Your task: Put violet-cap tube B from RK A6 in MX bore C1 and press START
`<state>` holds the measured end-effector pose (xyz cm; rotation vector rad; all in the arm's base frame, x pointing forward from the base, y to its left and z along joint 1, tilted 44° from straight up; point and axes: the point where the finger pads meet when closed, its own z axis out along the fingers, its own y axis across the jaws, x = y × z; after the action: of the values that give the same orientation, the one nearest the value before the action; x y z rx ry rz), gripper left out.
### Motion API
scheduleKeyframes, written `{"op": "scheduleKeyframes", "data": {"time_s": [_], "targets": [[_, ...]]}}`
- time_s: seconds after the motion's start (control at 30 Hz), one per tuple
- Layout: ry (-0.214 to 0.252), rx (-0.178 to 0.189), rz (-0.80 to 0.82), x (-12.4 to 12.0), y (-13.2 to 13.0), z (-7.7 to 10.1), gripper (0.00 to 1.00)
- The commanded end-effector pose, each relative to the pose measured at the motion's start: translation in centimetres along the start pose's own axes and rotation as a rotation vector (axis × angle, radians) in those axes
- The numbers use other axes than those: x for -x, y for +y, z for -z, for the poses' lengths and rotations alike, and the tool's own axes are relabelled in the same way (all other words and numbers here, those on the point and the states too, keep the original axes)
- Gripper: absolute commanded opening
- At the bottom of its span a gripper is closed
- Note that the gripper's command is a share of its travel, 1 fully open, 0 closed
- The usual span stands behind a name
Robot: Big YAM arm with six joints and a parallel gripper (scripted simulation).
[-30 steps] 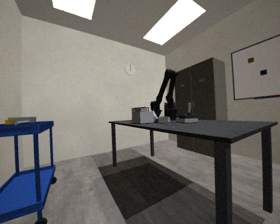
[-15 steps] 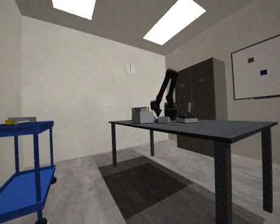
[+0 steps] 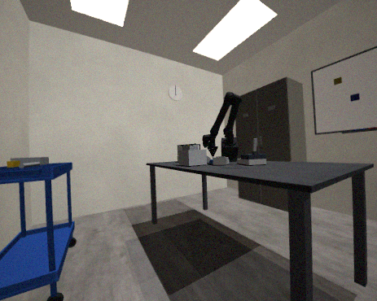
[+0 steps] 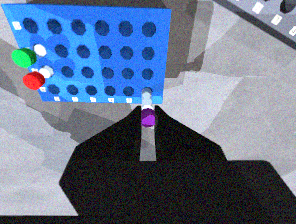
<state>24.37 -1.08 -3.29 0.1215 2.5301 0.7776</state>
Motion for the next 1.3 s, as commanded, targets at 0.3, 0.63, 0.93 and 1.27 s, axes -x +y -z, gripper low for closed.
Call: {"op": "scheduleKeyframes", "data": {"time_s": [0.3,0.63,0.93,1.27], "targets": [[-0.006,0.0,0.013,0.4,-0.1,0.1,0.09],[-0.006,0.0,0.013,0.4,-0.1,0.1,0.09],[-0.006,0.0,0.013,0.4,0.0,0.1,0.09],[-0.008,0.0,0.006,0.7,-1.1,0.6,0.09]]}}
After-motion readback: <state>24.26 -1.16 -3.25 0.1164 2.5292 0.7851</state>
